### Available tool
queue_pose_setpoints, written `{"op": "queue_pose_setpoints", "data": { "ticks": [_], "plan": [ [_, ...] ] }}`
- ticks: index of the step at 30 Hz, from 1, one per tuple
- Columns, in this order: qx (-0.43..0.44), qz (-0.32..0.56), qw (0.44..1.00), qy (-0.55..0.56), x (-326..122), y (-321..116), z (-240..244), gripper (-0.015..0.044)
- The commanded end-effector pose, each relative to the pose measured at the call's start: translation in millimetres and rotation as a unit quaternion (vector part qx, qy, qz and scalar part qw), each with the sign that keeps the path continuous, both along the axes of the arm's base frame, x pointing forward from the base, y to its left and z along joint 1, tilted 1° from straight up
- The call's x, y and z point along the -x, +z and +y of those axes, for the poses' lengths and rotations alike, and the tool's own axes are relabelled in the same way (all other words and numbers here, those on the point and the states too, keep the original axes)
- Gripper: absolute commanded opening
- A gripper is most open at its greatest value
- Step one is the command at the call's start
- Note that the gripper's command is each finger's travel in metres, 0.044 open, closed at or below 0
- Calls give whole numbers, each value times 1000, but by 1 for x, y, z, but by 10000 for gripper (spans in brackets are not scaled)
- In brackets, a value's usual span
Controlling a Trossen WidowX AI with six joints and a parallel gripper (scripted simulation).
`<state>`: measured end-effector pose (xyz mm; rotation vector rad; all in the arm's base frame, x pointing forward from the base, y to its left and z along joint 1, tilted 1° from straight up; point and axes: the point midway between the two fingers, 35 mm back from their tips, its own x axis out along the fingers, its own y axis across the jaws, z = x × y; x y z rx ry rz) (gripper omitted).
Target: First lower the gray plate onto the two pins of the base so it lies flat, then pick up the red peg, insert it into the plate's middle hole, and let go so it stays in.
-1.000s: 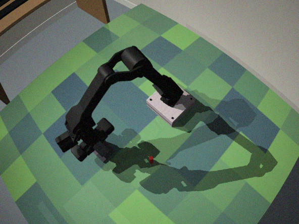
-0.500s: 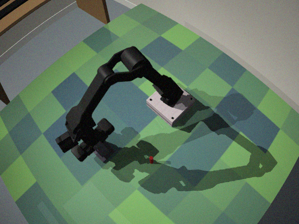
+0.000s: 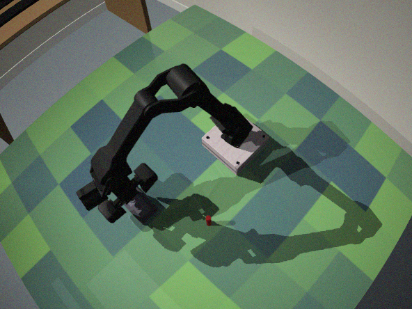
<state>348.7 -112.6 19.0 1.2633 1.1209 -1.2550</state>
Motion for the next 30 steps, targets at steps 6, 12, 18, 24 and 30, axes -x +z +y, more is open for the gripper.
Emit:
{"op": "queue_pose_setpoints", "data": {
  "ticks": [6,12,18,24,30],
  "plan": [
    [0,1,1000,1,-4,41,0,440],
    [1,3,1000,2,3,118,4,440],
    [1,2,1000,2,-2,118,3,440],
    [0,4,999,42,3,119,49,440],
    [-3,8,990,139,40,118,148,440]
  ]
}}
